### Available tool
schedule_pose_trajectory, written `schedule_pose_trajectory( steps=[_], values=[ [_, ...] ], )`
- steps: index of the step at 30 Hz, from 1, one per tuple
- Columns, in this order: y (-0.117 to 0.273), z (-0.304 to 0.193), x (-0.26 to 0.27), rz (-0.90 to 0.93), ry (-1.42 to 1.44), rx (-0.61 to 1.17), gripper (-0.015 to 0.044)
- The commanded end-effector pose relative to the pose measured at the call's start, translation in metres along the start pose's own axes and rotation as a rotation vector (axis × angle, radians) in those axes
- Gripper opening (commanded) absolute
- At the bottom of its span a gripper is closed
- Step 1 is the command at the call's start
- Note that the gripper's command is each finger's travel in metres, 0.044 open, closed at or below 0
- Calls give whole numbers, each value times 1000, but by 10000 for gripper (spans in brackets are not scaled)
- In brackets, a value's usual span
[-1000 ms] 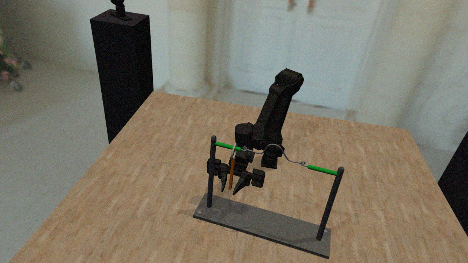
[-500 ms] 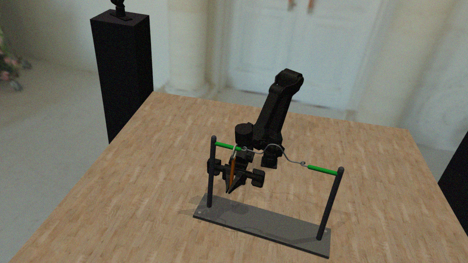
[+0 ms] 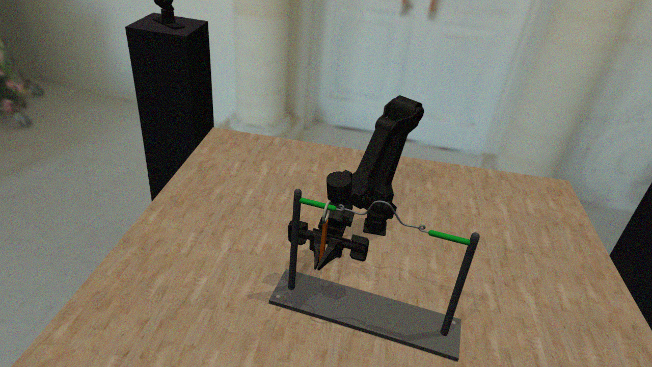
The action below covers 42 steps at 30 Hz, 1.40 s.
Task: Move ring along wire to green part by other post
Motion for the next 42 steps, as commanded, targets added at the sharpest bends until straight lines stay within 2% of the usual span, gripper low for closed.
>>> schedule_pose_trajectory(
  steps=[1,42],
  values=[
    [1,11,1,11,12,-11,-150],
    [2,12,7,16,11,-7,-150]
  ],
)
Point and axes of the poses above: the point midway between the two fingers, 35 mm back from their tips, its own y axis back along the fingers, its own x axis across the jaws, z = x × y, the point moved 3 cm from there along y, back along the fingers, and after that the axes turned 13 degrees about -y, right-handed, at the moved point
